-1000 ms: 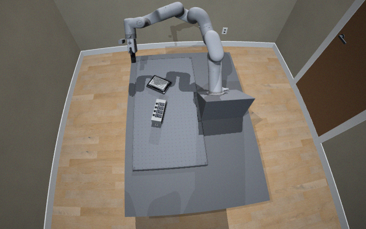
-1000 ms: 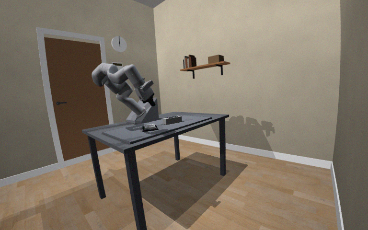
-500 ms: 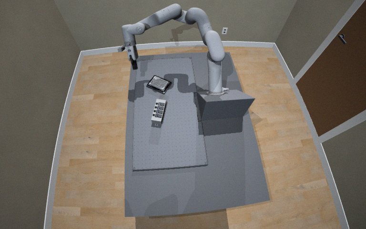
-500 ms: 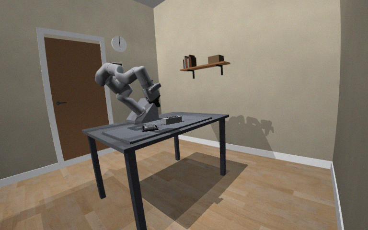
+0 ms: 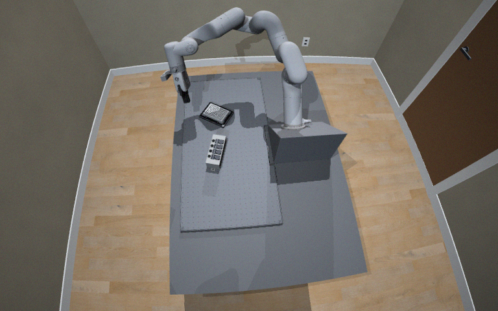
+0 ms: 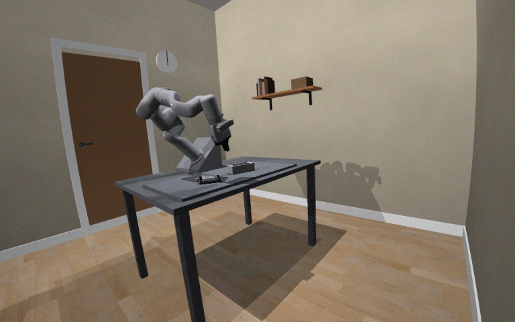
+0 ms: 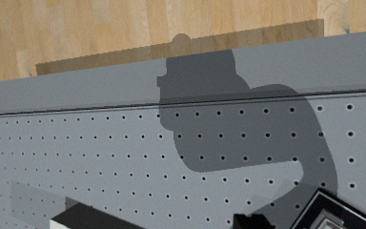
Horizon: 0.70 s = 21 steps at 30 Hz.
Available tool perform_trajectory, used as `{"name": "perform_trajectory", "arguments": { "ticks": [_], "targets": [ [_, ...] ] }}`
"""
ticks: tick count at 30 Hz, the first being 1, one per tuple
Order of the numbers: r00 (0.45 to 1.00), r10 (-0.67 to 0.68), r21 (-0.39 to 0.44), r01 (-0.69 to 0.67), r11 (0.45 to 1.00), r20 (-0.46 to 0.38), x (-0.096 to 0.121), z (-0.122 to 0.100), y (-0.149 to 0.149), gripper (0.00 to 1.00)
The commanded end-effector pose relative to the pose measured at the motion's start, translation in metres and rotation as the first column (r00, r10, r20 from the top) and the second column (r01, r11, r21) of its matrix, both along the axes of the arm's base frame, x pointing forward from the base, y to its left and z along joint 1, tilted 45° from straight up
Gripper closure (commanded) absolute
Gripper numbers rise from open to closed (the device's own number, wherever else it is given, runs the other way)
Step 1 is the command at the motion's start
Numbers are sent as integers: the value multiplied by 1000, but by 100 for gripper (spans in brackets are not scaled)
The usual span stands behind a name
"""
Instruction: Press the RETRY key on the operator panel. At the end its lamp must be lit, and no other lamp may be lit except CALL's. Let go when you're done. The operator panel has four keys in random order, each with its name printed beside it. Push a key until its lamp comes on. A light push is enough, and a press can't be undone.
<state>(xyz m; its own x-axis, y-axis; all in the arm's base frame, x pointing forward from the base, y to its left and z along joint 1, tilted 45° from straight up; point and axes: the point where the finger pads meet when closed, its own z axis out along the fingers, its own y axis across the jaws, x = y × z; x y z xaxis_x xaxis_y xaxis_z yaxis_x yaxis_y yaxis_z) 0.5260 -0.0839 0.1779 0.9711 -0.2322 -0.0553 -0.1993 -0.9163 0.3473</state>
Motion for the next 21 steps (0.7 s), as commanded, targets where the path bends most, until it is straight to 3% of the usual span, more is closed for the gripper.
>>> {"name": "perform_trajectory", "arguments": {
  "ticks": [1, 21],
  "targets": [
    [1000, -20, -40, 19, 999, -8, -4, -15, 12, 100],
    [998, -64, -159, 60, 985, -18, -27, -65, 46, 100]
  ]
}}
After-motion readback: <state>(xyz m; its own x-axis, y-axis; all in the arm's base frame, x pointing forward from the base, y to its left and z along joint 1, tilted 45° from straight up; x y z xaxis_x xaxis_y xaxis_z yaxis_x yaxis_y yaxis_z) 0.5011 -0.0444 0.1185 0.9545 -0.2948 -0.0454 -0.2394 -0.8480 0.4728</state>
